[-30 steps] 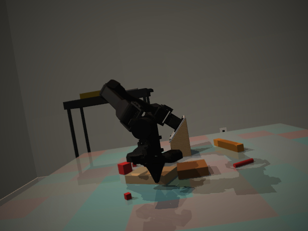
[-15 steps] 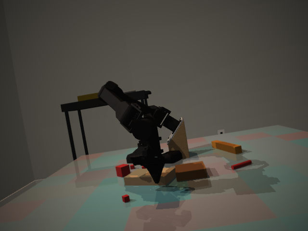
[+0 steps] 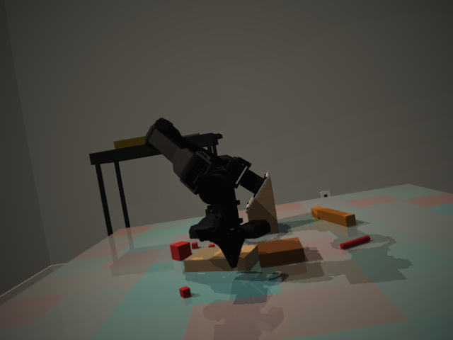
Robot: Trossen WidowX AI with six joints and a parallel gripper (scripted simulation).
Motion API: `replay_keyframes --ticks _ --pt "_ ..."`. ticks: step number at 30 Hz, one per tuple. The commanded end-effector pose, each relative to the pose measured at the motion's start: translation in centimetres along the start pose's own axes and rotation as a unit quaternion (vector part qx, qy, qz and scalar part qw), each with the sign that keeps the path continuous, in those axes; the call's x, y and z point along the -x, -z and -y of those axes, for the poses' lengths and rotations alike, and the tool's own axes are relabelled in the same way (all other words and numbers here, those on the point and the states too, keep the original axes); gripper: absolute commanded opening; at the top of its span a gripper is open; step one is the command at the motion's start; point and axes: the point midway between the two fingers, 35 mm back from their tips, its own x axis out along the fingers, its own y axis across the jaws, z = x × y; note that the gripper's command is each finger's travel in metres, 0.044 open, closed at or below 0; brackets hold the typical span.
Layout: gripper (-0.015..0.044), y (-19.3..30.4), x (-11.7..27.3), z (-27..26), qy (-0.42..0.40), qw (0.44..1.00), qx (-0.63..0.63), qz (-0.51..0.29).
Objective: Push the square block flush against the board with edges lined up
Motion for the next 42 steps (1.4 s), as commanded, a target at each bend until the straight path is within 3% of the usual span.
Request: replay_keyframes --ticks 1,42 --pt "0.0 1.1 -0.6 0.2 0.004 1.0 0.005 -0.011" --pt "0.0 4.6 -0.5 1.2 0.004 1.0 0.006 -0.012"
